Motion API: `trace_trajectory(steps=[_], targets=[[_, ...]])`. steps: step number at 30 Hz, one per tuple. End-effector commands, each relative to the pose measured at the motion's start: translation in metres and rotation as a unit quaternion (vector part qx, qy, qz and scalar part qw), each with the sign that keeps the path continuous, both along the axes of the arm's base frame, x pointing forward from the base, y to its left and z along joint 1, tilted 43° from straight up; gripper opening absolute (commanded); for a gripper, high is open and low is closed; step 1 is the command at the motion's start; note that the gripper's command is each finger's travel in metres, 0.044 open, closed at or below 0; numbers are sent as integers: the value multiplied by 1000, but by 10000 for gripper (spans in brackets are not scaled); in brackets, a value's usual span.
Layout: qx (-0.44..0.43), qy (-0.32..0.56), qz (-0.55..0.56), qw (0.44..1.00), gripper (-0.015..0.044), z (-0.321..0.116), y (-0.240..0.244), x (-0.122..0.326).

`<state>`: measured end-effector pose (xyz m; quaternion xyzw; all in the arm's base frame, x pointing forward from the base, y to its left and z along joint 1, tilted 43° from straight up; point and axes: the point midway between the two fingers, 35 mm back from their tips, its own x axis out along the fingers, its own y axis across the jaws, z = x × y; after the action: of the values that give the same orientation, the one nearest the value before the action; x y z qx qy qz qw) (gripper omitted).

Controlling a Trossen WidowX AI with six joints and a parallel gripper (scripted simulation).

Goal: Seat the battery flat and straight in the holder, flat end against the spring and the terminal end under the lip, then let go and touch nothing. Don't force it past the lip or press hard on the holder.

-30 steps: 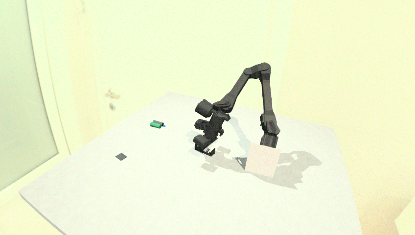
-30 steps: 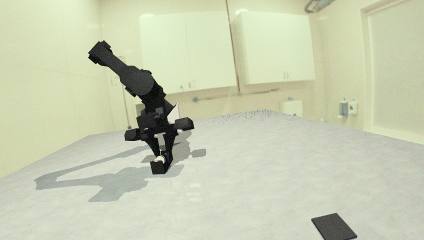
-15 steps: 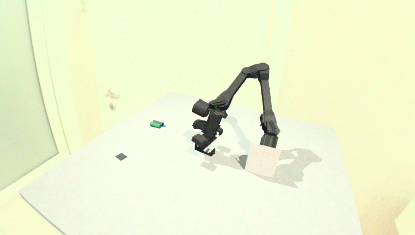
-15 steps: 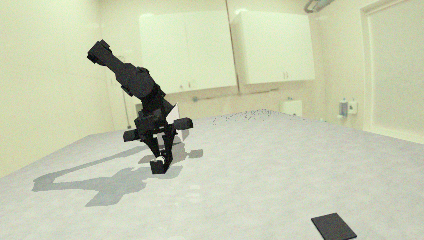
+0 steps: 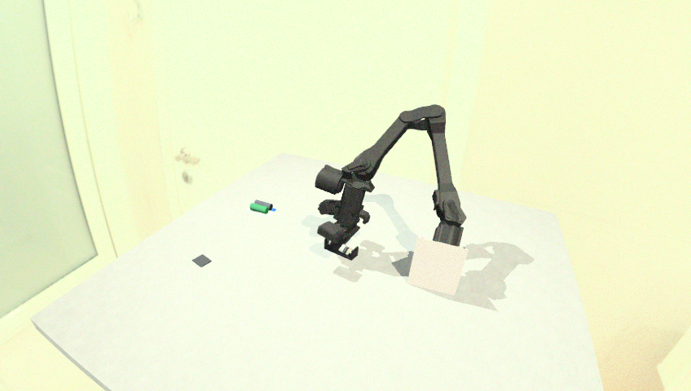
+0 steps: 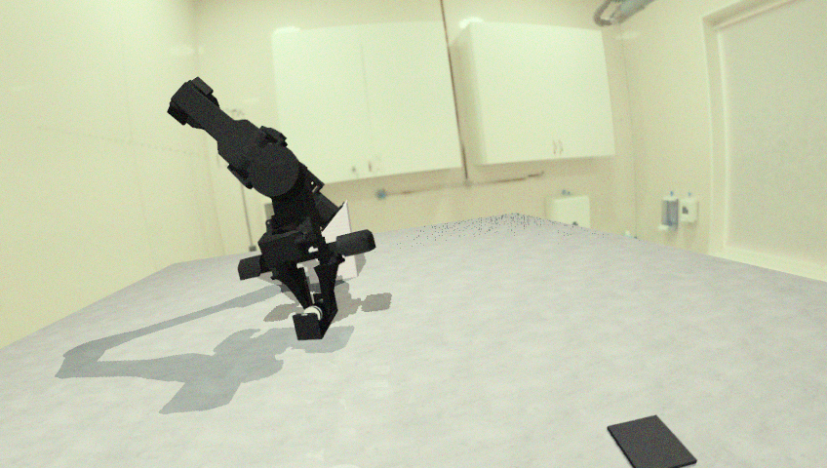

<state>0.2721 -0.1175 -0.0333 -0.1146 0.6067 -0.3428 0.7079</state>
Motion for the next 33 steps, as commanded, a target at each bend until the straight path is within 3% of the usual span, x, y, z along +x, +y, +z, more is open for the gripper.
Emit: trace_trajectory(steps=[1,33], targets=[[7,21,-13,1000,77,-5,-2,-7],[37,70,-62,995,77,0,-8,-3]])
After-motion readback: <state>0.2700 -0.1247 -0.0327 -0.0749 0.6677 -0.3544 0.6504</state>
